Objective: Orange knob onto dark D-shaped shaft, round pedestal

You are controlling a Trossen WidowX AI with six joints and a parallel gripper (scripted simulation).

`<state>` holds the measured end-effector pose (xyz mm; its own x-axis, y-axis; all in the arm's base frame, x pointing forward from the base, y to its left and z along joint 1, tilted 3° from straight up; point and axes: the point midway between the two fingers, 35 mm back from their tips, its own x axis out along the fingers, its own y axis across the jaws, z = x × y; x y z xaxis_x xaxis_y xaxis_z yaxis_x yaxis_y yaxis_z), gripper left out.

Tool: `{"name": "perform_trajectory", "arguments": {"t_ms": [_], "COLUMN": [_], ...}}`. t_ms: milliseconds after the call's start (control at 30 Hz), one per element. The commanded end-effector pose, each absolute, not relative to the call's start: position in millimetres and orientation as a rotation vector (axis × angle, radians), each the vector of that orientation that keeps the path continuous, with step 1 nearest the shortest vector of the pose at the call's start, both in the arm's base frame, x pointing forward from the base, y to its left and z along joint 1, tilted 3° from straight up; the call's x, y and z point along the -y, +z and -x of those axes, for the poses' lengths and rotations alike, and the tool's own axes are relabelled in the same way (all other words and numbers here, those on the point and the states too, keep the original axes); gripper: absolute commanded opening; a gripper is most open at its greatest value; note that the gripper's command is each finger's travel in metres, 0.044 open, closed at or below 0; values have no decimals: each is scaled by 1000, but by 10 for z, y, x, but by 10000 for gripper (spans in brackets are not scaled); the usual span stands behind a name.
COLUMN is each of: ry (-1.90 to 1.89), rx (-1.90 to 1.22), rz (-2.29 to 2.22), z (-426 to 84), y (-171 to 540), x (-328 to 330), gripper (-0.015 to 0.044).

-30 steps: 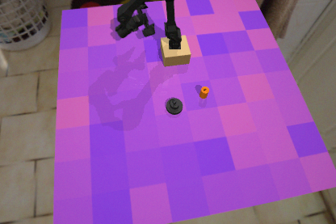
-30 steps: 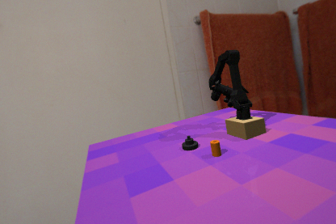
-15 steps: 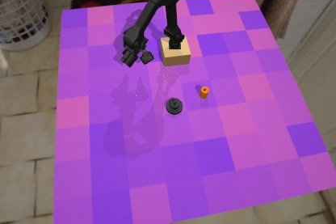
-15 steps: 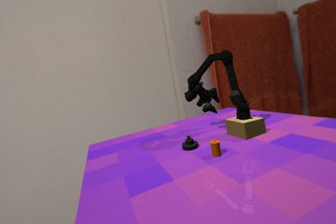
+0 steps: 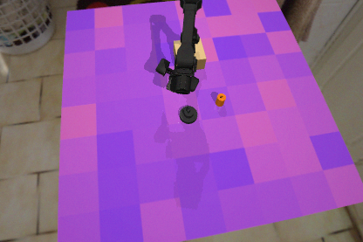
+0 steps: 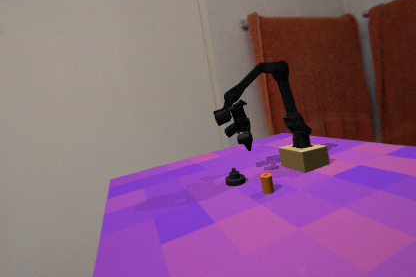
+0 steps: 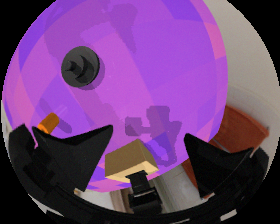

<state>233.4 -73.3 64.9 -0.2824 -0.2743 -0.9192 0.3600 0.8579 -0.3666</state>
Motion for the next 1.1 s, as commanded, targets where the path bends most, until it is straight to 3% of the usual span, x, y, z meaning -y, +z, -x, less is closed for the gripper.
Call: {"name": "perform_trajectory", "arguments": {"t_ms": [0,367,1067], "ry": [-448,27,40], "rx": [-1699,-1601,-1600], "rz": [-21,48,51], "z": [-2586,-2759,-2719], "y": [642,665,142], "x": [206,-1514,-1519], "gripper": [440,440,440]}}
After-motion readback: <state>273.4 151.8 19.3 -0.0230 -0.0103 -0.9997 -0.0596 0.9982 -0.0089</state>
